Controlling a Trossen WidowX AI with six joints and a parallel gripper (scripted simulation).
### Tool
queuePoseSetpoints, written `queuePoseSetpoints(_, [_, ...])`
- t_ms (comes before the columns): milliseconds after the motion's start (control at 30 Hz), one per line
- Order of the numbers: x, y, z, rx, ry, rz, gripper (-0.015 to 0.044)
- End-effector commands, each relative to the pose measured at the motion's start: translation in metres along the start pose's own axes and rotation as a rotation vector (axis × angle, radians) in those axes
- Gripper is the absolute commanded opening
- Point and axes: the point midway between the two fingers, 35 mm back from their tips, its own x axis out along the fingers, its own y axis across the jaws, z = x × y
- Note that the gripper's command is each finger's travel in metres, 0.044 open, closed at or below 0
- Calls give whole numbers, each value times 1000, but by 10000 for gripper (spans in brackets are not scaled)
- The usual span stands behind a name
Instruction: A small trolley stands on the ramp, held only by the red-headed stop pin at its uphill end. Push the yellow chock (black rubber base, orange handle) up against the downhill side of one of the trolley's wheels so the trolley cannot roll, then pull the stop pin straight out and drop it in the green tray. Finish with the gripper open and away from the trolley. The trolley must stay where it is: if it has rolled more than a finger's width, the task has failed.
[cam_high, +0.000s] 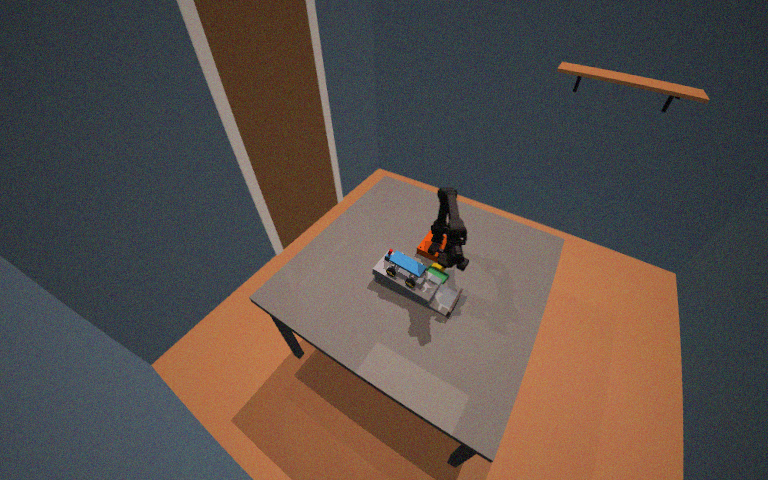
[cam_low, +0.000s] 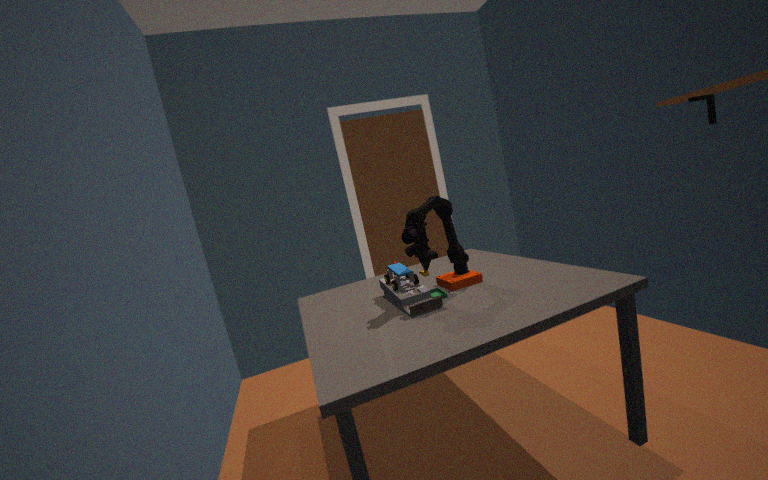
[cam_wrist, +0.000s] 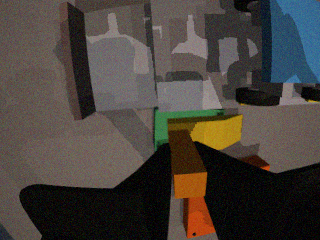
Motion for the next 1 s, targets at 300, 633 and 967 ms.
queuePoseSetpoints(300, [11,1,18,-3,-3,-5,0])
queuePoseSetpoints(633, [39,2,18,-3,-3,-5,0])
queuePoseSetpoints(967, [64,1,19,-3,-3,-6,0])
